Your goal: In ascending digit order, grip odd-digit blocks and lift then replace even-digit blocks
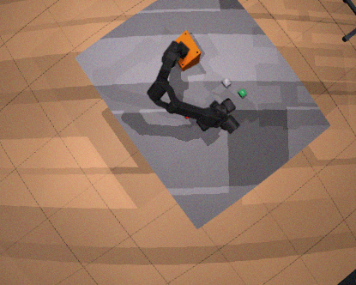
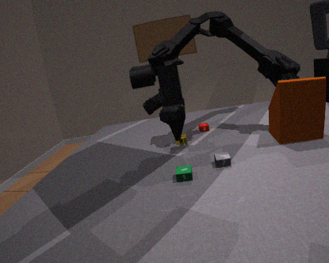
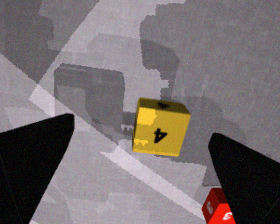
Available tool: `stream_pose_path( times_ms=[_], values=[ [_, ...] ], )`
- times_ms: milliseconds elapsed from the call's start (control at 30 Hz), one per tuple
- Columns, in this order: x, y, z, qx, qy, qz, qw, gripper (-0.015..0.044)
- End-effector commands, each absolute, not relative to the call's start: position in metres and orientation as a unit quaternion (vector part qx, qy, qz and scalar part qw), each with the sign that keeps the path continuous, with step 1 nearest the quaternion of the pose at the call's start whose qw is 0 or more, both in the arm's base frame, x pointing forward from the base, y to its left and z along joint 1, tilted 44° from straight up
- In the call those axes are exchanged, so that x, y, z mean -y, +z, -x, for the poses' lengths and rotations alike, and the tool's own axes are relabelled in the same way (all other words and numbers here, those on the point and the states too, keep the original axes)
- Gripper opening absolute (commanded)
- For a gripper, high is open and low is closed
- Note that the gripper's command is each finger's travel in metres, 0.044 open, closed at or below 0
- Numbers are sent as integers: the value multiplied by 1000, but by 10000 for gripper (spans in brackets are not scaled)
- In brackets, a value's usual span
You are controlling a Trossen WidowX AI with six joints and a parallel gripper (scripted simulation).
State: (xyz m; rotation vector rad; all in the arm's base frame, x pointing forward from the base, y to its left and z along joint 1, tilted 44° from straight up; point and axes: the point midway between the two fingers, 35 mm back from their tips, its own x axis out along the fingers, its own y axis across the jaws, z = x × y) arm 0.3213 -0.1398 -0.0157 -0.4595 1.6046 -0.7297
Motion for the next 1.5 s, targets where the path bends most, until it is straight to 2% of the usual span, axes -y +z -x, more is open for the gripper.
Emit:
stream_pose_path(
  times_ms=[0, 267, 633, 1467],
  values=[
    [146, -23, -318, -699, -317, 201, 609, 400],
    [152, -29, -316, -698, -317, 201, 609, 400],
    [152, -29, -316, -698, -317, 201, 609, 120],
    [152, -29, -316, -698, -317, 201, 609, 120]
  ],
)
